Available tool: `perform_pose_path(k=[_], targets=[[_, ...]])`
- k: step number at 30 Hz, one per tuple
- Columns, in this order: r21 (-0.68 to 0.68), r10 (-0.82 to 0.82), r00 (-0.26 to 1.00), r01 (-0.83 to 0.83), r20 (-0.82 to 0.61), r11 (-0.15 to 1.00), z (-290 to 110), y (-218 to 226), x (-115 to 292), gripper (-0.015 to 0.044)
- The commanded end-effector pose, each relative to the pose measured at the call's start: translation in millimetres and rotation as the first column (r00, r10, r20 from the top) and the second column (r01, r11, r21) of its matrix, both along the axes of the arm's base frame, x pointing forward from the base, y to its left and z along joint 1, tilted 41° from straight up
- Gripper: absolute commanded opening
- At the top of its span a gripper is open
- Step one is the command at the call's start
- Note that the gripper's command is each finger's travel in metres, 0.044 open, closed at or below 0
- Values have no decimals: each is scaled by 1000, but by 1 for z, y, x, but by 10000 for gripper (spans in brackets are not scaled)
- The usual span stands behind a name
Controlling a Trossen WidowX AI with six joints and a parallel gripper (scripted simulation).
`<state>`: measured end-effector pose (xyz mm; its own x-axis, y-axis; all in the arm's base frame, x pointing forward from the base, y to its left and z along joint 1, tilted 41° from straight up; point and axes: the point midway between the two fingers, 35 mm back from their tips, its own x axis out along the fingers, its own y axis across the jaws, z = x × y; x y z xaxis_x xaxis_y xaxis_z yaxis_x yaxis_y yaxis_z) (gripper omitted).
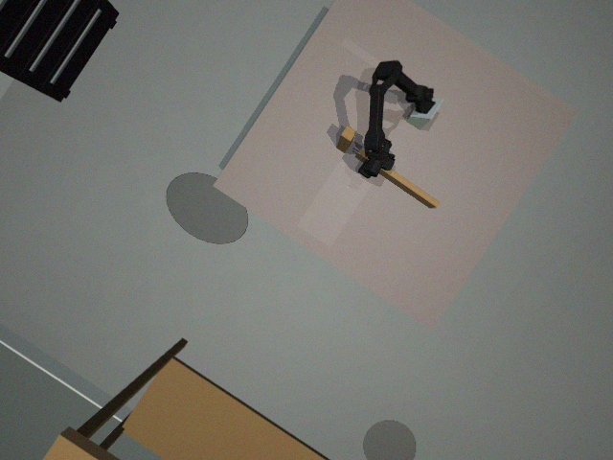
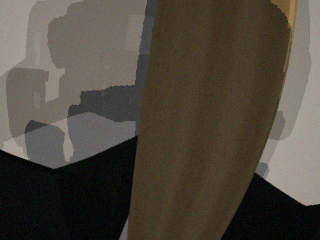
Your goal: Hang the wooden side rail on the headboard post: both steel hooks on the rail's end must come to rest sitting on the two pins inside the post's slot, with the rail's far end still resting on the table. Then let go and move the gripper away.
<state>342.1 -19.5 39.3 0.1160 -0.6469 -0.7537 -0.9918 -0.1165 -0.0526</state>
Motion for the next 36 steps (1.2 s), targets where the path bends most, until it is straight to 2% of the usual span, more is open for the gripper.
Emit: perform_pose_path(k=[1,36], targets=[[2,10,1000,-10,-1,1000,2,4,0,0],[3,10,1000,-10,-1,1000,6,8,-1,0]])
